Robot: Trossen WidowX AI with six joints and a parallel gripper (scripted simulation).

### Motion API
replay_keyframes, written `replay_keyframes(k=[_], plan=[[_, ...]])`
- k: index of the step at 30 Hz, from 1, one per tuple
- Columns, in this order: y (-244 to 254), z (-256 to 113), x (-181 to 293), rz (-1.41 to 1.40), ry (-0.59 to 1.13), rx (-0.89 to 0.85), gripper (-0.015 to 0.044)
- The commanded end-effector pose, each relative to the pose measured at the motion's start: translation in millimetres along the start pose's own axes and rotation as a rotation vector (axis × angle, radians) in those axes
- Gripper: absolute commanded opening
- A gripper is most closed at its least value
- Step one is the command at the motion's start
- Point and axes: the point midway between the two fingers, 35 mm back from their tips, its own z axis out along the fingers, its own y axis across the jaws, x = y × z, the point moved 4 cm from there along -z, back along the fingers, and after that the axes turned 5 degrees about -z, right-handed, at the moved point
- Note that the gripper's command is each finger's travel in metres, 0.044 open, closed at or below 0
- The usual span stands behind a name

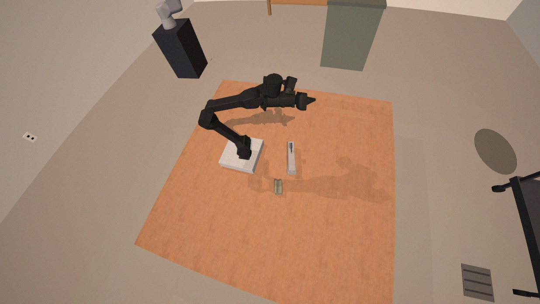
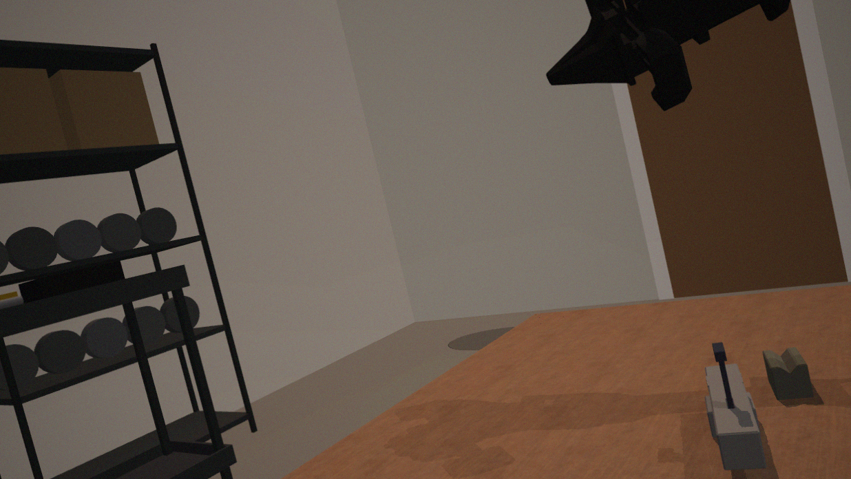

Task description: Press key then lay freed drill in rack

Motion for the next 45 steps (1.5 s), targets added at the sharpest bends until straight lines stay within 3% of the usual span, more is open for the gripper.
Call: replay_keyframes(k=[1,9,17,45], plan=[[26,24,38,0.142,0.192,-0.129,0.0],[91,43,118,0.469,0.695,-0.355,0.0],[145,20,178,0.709,1.285,-0.456,0.0],[157,20,190,0.712,1.298,-0.457,0.0]])
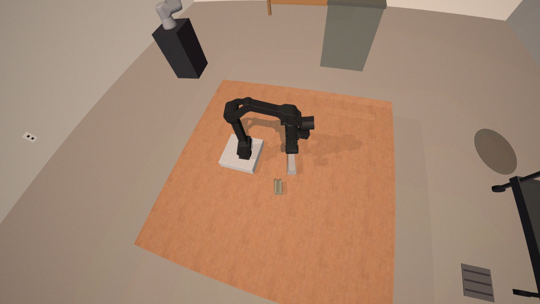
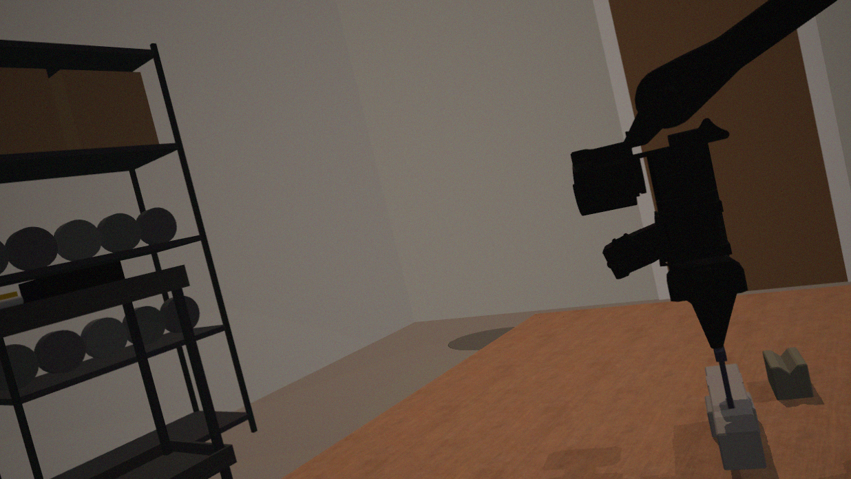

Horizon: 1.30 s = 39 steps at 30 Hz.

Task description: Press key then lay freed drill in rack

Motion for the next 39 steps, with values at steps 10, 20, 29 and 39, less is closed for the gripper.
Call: replay_keyframes(k=[10,20,29,39], plan=[[-0.5,3.0,5.5,0.003,0.01,0.002,0.0],[-0.1,4.3,3.5,0.003,0.01,0.002,0.0],[-0.1,8.5,1.0,0.003,0.01,0.002,0.0],[-0.1,11.9,1.0,0.003,0.01,0.002,0.0]])
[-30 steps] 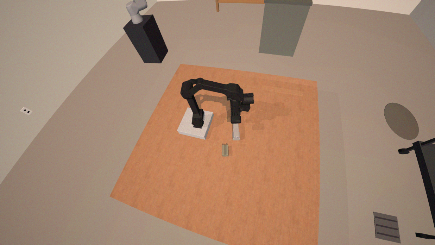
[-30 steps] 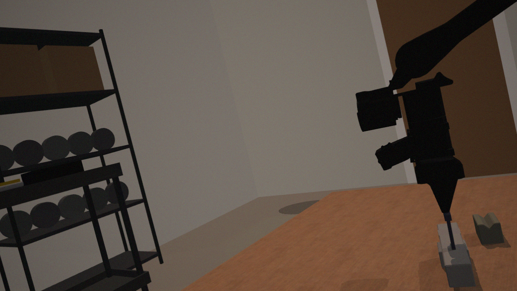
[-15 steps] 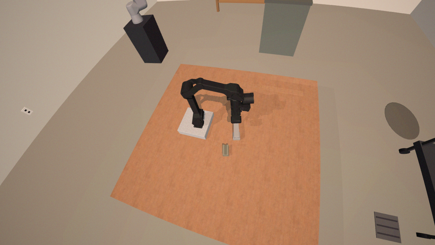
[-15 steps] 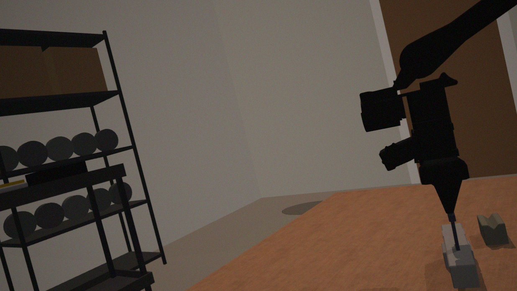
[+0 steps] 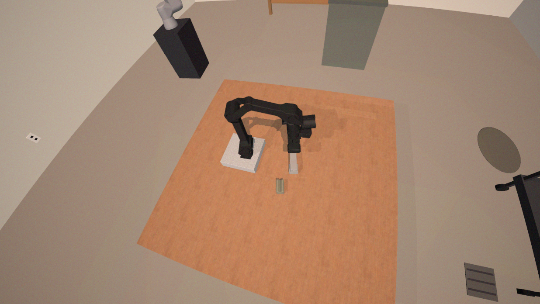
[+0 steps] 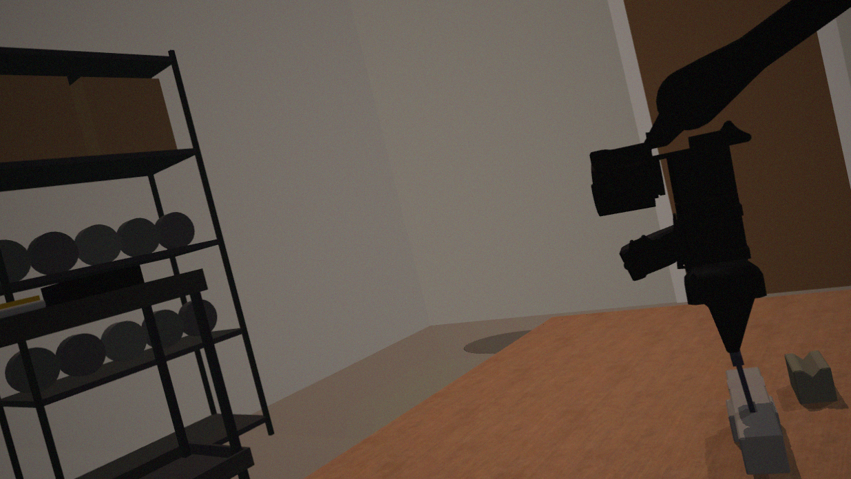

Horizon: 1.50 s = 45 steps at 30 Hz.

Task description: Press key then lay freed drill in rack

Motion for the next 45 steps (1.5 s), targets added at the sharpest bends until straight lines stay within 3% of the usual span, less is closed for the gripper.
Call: replay_keyframes(k=[1,45], plan=[[0,9,4,0.003,0.031,-0.003,0.0],[1,28,10,0.003,0.031,-0.003,0.0]])
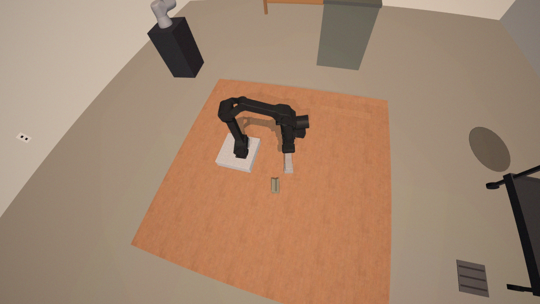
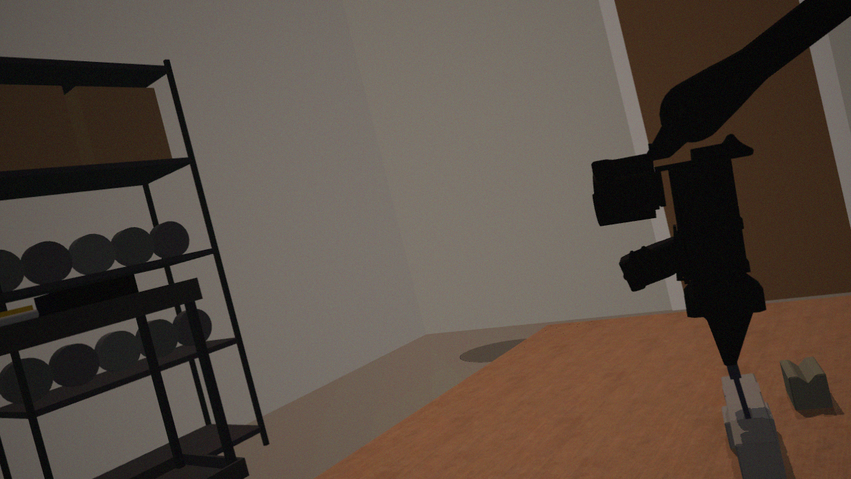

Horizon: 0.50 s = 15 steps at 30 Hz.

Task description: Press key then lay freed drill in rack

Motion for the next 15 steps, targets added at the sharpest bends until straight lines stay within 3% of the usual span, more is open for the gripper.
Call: replay_keyframes(k=[1,10,15], plan=[[0,20,8,0.003,0.053,-0.005,0.0],[1,25,9,0.003,0.053,-0.005,0.0],[0,0,1,0.003,0.053,-0.005,0.0131]])
